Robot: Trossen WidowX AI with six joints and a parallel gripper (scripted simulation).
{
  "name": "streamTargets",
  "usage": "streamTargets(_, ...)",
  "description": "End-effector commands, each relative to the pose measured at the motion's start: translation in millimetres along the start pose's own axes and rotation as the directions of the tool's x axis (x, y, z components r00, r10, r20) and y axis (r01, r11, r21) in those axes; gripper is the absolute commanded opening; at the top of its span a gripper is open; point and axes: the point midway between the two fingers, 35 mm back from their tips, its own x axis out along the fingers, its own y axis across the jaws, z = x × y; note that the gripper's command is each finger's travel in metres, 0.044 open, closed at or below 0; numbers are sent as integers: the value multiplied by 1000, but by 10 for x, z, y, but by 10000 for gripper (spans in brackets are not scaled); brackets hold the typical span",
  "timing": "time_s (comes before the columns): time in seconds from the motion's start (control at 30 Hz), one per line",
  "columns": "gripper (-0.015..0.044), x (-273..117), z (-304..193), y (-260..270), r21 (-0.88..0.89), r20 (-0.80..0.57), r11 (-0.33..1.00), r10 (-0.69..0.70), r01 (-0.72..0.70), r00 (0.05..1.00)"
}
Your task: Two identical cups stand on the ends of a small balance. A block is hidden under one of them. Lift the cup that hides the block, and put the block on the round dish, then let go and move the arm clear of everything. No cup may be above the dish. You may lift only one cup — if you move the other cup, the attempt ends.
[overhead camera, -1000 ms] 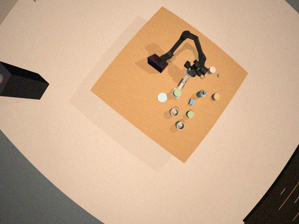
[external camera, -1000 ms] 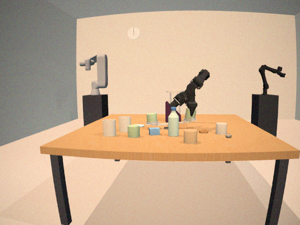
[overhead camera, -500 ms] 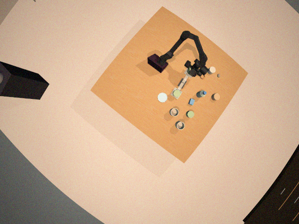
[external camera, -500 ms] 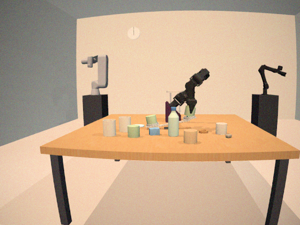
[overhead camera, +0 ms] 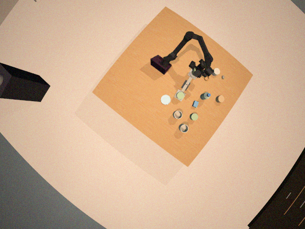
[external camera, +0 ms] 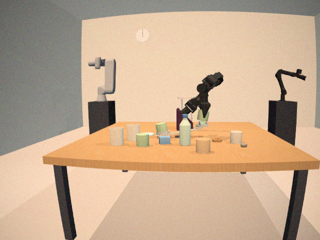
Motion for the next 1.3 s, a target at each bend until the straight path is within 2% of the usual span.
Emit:
streamTargets(0.0,0,-85,1,18,-3,-1,1000,9,-9,1000)
streamTargets(1.03,0,-483,-27,-49,-2,-11,1000,9,-9,1000)
streamTargets(1.27,0,-435,-36,-59,1,-16,1000,2,-2,1000)
